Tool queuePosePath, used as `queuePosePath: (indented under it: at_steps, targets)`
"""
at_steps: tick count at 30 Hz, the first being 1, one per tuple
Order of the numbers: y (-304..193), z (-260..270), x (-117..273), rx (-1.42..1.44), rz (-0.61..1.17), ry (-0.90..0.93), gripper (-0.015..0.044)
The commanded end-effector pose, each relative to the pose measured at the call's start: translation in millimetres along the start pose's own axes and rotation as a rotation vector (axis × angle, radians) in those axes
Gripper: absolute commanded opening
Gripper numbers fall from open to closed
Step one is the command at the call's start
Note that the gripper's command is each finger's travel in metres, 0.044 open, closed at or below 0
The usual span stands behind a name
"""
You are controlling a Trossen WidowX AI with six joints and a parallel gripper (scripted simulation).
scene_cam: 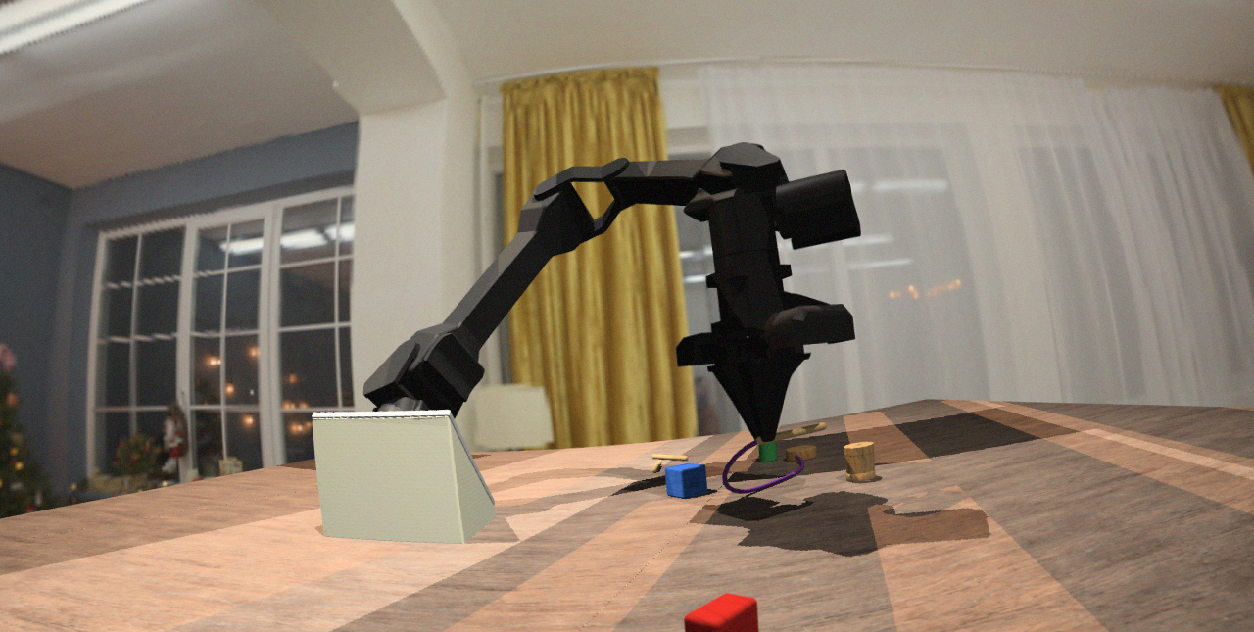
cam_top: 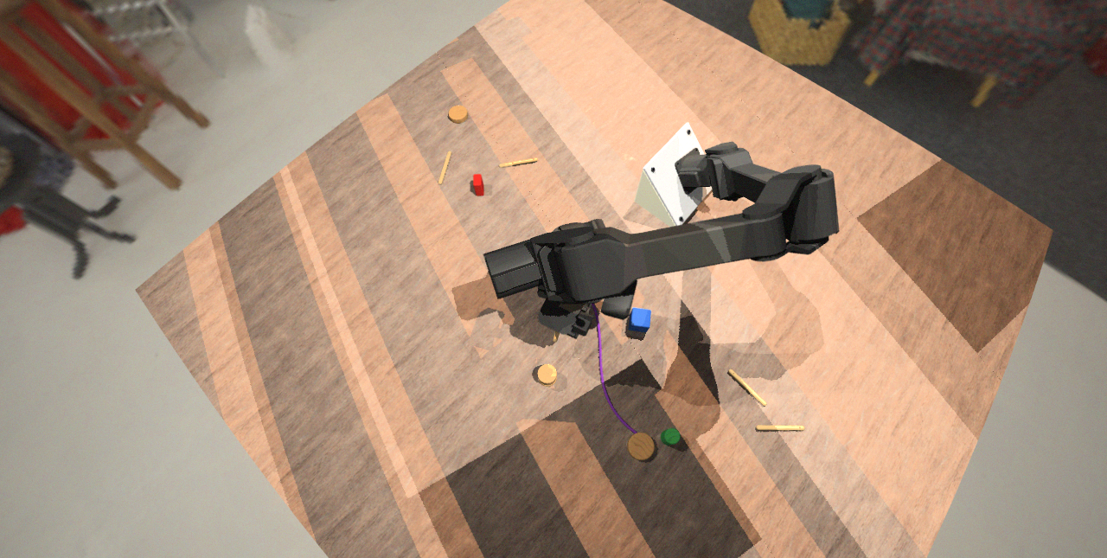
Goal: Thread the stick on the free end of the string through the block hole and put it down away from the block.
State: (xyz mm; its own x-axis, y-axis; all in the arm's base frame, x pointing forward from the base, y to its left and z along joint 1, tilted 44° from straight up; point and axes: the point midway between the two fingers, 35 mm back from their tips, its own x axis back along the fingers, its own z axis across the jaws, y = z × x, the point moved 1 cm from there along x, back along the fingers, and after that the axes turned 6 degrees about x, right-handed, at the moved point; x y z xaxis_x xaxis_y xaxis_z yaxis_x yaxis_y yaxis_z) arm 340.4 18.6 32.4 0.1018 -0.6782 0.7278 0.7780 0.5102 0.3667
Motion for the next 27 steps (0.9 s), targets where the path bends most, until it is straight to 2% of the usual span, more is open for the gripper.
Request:
queuePosePath:
  at_steps: [1, 27]
  targets:
    - [5, -1, 2, 0.135, -0.006, -0.003, 0.0]
    - [30, -1, 1, 1.095, -0.008, -0.006, 0.0]
